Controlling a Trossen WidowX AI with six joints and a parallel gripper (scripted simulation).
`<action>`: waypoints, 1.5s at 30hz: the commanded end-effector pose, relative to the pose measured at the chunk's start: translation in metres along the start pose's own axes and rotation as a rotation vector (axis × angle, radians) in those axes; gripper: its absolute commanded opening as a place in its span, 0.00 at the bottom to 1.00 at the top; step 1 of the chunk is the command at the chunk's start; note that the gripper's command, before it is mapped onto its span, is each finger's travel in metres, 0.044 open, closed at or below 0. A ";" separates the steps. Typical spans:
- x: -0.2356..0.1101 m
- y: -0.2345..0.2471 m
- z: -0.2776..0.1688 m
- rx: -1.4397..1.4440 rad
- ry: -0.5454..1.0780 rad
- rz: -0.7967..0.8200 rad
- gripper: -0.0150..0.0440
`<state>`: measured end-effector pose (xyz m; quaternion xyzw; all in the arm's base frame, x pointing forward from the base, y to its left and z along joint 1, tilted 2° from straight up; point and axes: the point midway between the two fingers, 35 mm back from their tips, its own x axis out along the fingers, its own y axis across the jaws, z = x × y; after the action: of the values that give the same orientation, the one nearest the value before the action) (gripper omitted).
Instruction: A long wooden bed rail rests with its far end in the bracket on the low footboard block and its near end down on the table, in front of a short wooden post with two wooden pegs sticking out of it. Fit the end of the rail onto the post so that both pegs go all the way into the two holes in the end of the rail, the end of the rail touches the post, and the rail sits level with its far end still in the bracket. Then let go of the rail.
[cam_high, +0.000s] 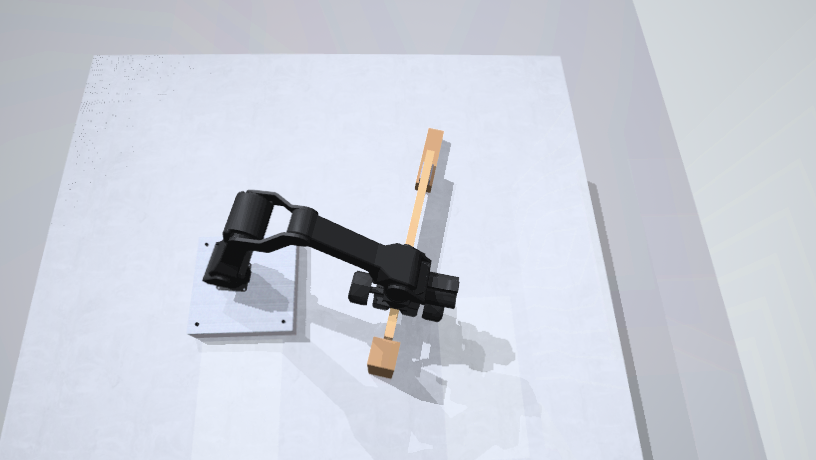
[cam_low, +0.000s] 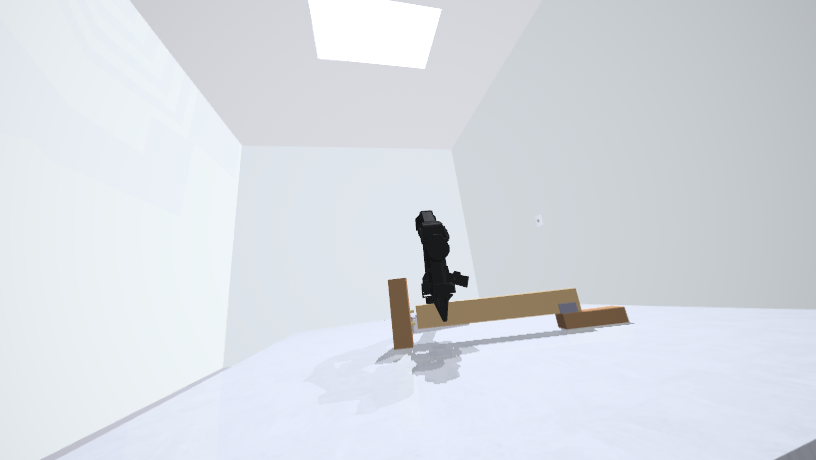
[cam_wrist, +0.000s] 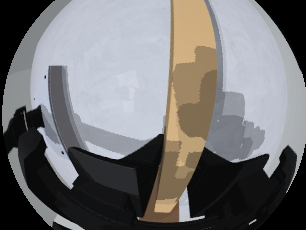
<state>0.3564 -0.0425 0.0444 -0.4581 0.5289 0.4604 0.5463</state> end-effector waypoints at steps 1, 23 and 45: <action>-0.001 0.000 -0.003 0.002 -0.001 0.000 0.25; 0.000 0.000 -0.010 0.002 0.000 0.000 0.25; 0.001 0.000 -0.014 0.002 0.000 0.000 0.25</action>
<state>0.3547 -0.0501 0.0429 -0.4572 0.5264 0.4632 0.5472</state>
